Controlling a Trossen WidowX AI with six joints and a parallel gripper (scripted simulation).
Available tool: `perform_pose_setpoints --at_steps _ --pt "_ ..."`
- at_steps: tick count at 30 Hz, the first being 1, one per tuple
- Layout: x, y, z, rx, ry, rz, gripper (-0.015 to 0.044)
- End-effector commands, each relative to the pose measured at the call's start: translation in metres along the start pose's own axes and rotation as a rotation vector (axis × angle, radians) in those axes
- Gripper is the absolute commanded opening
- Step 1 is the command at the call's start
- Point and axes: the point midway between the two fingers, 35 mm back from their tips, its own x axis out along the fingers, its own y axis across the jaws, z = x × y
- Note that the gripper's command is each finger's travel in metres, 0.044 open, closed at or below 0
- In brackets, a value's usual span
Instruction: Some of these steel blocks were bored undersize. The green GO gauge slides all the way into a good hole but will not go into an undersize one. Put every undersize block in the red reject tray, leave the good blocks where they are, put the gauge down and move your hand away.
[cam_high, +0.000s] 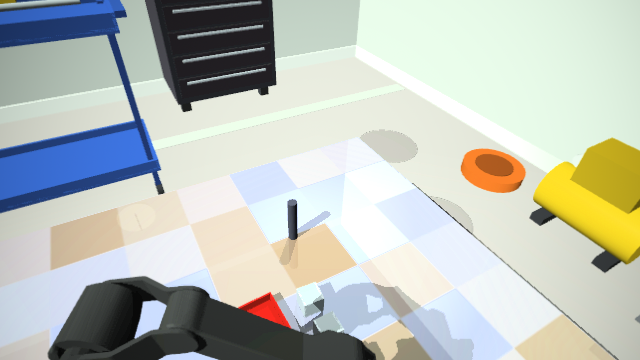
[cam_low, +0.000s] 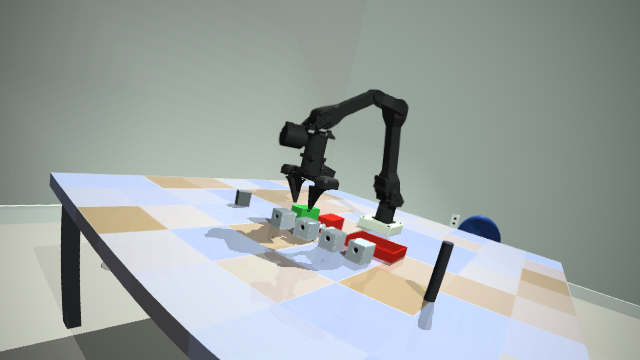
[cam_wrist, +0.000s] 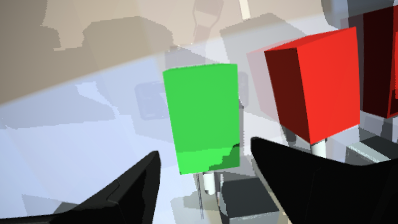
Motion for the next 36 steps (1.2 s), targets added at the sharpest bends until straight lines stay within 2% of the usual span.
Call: perform_pose_setpoints --at_steps 1,33,35,36 --pt "0.005 -0.001 0.000 0.005 0.001 -0.005 0.0300" --pt "0.047 -0.003 0.000 0.005 0.000 -0.006 0.0300" --pt "0.043 -0.001 0.000 0.000 0.000 0.000 0.0247" --pt "0.043 -0.001 0.000 0.000 0.000 0.000 0.0241"
